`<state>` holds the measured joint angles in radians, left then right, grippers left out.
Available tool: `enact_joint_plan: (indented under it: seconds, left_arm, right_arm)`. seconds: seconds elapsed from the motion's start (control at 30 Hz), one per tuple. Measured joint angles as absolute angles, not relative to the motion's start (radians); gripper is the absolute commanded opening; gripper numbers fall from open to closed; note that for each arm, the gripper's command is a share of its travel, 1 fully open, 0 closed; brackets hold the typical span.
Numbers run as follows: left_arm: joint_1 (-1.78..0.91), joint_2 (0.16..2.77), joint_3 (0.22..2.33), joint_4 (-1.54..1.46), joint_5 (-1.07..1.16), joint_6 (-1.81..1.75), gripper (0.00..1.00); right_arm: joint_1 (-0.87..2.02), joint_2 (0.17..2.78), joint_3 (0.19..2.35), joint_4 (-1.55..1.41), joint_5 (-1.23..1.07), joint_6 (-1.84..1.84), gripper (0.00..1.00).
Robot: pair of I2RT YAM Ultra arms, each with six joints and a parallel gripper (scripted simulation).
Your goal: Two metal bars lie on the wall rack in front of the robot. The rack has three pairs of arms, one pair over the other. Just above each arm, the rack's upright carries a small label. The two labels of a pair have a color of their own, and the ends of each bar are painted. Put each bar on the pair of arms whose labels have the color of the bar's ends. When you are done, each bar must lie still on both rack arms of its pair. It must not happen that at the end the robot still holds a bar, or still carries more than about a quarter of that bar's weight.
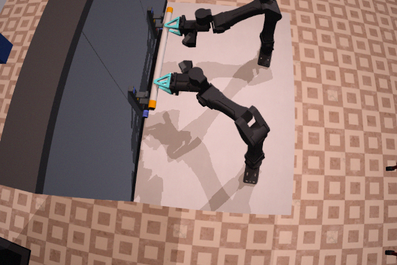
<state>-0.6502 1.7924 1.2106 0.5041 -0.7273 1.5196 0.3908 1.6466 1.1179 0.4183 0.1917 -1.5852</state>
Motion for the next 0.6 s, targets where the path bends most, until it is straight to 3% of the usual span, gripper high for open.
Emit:
enact_joint_plan:
  seconds: [0.6]
  left_arm:
    - [-0.650,1.805,1.195,0.542,-0.731,1.527,0.00]
  right_arm:
    - [0.391,1.662,1.099,0.461,0.192,-1.585,0.00]
